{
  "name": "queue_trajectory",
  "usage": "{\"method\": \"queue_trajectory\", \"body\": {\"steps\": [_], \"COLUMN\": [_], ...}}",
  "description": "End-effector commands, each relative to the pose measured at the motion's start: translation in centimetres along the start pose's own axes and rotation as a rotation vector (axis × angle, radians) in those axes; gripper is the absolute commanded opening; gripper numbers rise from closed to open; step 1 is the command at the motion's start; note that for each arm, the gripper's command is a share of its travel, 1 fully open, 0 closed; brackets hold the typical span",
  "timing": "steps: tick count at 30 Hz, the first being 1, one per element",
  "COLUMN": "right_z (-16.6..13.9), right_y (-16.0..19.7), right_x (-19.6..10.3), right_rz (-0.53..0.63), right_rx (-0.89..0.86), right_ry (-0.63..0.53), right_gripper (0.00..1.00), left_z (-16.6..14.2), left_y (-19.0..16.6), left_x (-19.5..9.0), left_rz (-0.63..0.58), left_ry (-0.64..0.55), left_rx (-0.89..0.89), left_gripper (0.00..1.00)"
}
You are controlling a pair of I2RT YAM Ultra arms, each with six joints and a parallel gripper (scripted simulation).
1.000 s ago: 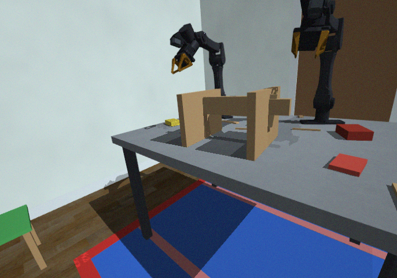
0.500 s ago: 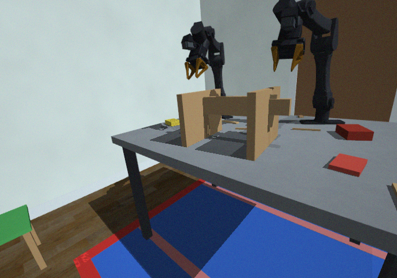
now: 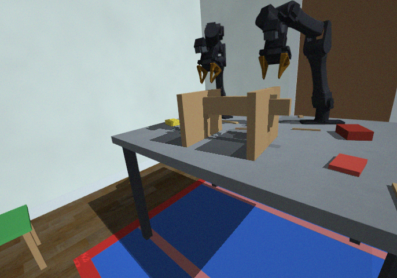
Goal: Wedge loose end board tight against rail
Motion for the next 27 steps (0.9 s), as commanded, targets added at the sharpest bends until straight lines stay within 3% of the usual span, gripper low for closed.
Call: {"method": "queue_trajectory", "body": {"steps": [1,4,7,14,17,26,27], "right_z": [0.1,0.6,0.2,0.6,0.8,1.0,1.0], "right_y": [0.1,-1.0,0.3,0.1,-0.2,-0.4,-0.4], "right_x": [-1.9,-3.0,-3.1,-1.3,-2.3,-1.6,-1.6], "right_rz": [-0.008,-0.002,0.017,-0.004,0.008,0.001,0.001], "right_rx": [0.009,0.035,0.004,-0.002,0.009,0.015,0.015], "right_ry": [-0.026,-0.070,-0.069,-0.033,-0.073,-0.064,-0.064], "right_gripper": [0.53,0.53,0.53,0.53,0.53,0.53,0.53], "left_z": [0.1,0.5,0.1,0.5,0.6,-0.2,0.2], "left_y": [0.0,0.7,-0.3,-0.4,0.0,0.2,0.2], "left_x": [-1.5,-2.6,-2.2,-0.5,-2.0,-0.3,-1.2], "left_rz": [0.004,-0.009,-0.017,-0.002,-0.018,0.010,0.000], "left_ry": [-0.016,-0.053,-0.042,-0.024,-0.055,-0.007,-0.026], "left_rx": [-0.008,-0.026,0.000,-0.002,-0.010,-0.001,-0.005], "left_gripper": [0.54,0.54,0.54,0.54,0.54,0.54,0.54]}}
Point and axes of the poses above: on each arm, the point where the finger pads meet when closed, its own x axis out along the fingers, its own y axis across the jaws, z = x × y, the point moved 9 cm from there along -x, back along the fingers, and after that the axes turned 5 degrees about -x, right-handed, at the moved point
